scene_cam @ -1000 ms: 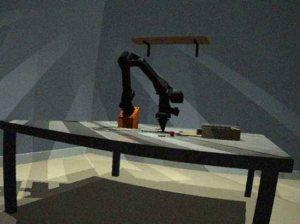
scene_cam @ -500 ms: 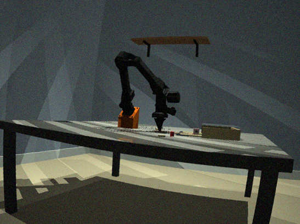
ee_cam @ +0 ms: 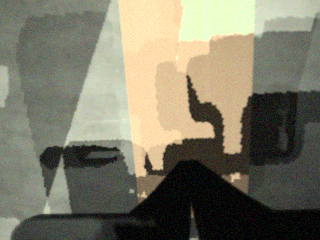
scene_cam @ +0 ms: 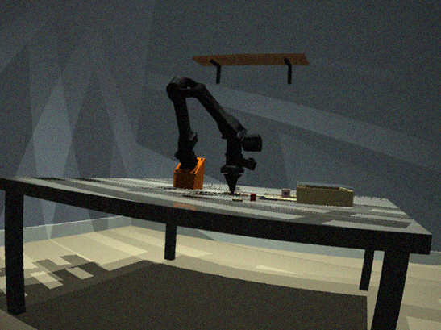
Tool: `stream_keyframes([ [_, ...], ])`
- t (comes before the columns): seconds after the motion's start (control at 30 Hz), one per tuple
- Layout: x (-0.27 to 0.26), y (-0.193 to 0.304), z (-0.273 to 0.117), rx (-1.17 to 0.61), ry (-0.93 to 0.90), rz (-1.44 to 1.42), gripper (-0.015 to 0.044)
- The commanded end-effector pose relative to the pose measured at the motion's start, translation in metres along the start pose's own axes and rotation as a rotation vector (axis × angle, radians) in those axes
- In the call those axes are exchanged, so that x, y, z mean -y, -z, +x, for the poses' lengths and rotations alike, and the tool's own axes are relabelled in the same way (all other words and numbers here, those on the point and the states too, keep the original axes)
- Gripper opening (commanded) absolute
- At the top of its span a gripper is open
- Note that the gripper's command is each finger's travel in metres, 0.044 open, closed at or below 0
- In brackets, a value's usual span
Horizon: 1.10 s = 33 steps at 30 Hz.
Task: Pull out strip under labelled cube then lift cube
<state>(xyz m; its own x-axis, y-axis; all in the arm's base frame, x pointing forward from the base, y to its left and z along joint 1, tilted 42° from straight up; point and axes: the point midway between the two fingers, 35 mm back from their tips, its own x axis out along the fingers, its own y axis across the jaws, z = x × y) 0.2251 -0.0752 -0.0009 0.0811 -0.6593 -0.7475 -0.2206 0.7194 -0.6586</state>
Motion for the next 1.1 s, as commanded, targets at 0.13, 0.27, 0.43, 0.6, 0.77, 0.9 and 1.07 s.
stream_keyframes([
  [0.13, -0.001, 0.011, 0.006, -0.036, -0.002, -0.01, 0.0],
  [0.27, -0.001, 0.011, 0.006, -0.036, -0.002, -0.01, 0.0],
  [0.43, -0.001, 0.011, 0.006, -0.036, -0.002, -0.01, 0.0],
  [0.6, -0.001, 0.011, 0.006, -0.036, -0.002, -0.01, 0.0],
  [0.77, -0.001, 0.011, 0.006, -0.036, -0.002, -0.01, 0.0],
  [0.9, 0.0, 0.001, -0.002, -0.001, -0.001, 0.0, 0.0],
  [1.07, 0.0, -0.002, -0.041, -0.033, -0.004, -0.009, 0.0],
])
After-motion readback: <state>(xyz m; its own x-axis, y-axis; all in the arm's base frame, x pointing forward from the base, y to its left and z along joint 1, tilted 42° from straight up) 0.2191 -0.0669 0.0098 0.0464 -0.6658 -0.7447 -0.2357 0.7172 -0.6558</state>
